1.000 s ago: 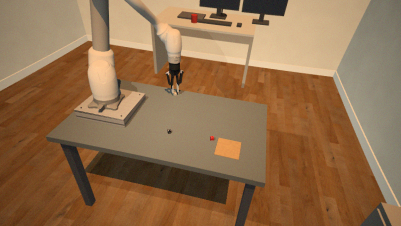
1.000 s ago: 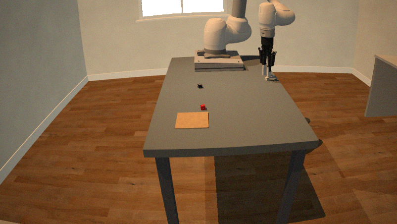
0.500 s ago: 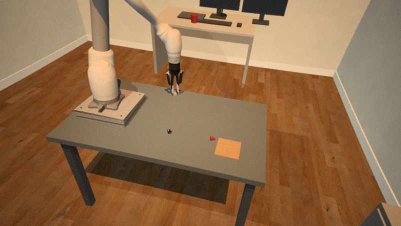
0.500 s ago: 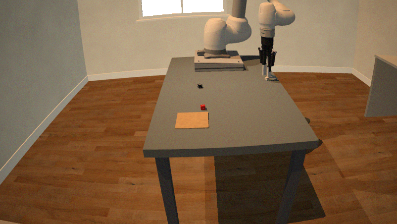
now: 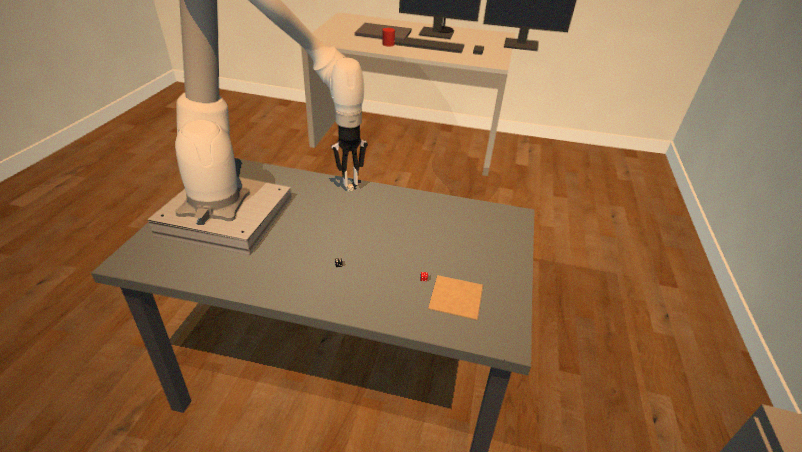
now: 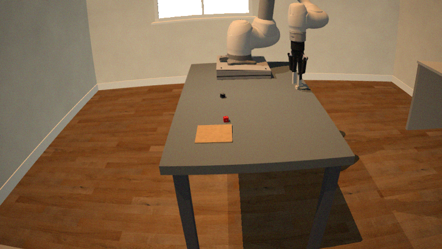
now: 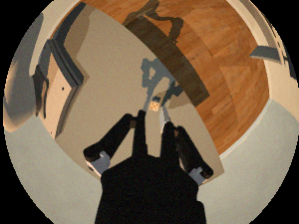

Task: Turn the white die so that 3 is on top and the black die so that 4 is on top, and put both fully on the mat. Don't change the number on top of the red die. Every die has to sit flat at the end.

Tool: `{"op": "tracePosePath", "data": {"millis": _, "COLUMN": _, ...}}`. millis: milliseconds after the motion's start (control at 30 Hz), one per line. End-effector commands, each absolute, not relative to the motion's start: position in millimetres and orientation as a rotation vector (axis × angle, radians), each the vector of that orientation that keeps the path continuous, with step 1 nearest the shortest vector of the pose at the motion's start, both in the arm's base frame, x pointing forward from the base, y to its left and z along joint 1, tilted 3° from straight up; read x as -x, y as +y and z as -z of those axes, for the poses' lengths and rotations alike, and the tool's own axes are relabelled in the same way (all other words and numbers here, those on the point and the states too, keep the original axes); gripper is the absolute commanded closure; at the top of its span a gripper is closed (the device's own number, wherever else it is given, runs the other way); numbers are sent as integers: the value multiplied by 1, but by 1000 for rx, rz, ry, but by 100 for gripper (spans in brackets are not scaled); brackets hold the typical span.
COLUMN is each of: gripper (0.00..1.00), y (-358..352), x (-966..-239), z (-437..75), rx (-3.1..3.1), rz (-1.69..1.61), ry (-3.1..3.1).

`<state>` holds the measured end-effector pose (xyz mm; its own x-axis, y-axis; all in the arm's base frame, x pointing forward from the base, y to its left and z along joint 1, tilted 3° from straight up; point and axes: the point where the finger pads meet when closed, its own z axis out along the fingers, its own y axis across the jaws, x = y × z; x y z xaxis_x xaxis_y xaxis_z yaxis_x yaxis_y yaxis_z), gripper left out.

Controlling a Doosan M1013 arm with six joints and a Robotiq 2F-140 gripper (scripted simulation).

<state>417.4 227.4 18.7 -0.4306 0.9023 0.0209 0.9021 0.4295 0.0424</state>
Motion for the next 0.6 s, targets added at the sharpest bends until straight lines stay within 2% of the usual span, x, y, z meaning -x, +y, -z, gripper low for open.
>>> {"op": "tracePosePath", "data": {"millis": 0, "gripper": 71, "y": 229, "x": -414, "z": -15, "rx": -1680, "rz": -74, "ry": 2654}}
{"op": "tracePosePath", "data": {"millis": 567, "gripper": 71, "y": 230, "x": -415, "z": 4, "rx": -1680, "rz": -74, "ry": 2654}}
